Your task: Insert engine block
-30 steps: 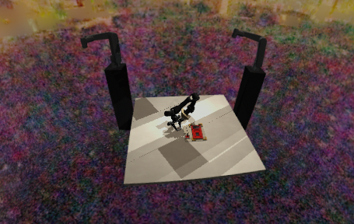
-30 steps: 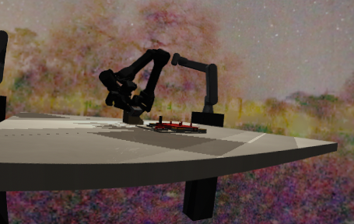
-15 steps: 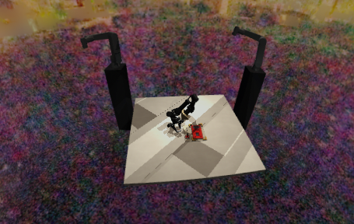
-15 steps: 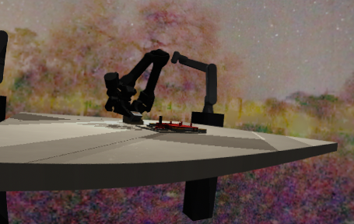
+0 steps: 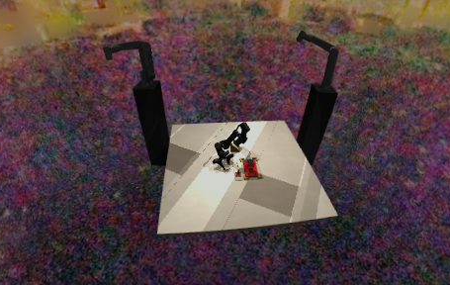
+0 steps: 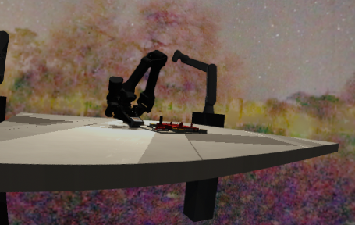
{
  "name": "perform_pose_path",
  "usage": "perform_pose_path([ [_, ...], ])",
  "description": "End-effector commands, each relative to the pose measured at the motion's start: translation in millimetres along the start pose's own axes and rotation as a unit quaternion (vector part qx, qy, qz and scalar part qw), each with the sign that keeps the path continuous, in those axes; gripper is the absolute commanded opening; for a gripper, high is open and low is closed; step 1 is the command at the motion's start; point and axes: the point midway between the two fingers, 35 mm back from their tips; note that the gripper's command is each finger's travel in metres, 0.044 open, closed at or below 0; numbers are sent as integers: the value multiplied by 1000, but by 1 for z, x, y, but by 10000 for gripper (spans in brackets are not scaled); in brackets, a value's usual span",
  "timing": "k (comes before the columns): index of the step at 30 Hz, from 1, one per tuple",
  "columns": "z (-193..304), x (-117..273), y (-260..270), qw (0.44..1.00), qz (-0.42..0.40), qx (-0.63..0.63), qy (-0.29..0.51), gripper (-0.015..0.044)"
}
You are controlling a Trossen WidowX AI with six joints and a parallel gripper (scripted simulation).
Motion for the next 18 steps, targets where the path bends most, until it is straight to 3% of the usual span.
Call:
perform_pose_path([
  [1,7,-3,3,1000,0,-10,2,0],
  [18,6,-4,1,1000,0,-10,2,0],
])
Point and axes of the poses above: the point midway between the two fingers, 35 mm back from their tips, its own x axis back along the fingers, its own y axis across the jaws, z = x × y, and after that the axes turned 9 degrees about x, right-handed
